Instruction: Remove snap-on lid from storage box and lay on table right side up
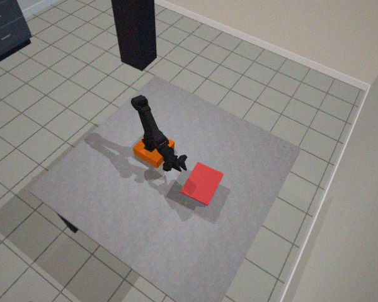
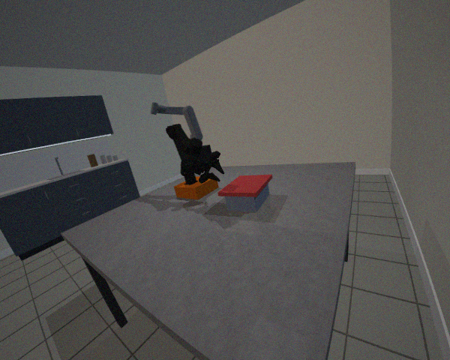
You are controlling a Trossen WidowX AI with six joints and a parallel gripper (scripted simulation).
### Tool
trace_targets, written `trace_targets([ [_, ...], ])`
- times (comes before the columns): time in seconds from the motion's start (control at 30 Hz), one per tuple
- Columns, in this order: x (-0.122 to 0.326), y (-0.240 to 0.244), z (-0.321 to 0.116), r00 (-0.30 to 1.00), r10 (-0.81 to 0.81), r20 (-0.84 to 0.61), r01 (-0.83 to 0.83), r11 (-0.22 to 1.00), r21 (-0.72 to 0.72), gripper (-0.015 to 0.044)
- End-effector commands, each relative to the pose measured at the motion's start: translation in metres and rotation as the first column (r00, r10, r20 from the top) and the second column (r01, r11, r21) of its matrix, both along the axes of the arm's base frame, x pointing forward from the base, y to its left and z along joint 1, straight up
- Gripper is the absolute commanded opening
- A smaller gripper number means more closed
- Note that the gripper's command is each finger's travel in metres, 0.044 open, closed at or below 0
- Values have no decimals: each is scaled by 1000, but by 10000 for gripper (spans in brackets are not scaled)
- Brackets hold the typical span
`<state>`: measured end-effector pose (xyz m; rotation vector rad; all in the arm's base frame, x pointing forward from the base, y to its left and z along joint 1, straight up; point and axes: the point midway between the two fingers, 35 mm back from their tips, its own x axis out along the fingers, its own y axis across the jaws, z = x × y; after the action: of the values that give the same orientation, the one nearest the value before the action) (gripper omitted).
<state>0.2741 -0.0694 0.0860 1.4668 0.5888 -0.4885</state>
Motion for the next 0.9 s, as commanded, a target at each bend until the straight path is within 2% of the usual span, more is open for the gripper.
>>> trace_targets([
  [0.0, 3, 0, -1, 1000, 1, 10, -1, 1000, 1, 235],
  [0.87, 36, 1, -25, 1000, 1, 11, -1, 1000, 1, 235],
])
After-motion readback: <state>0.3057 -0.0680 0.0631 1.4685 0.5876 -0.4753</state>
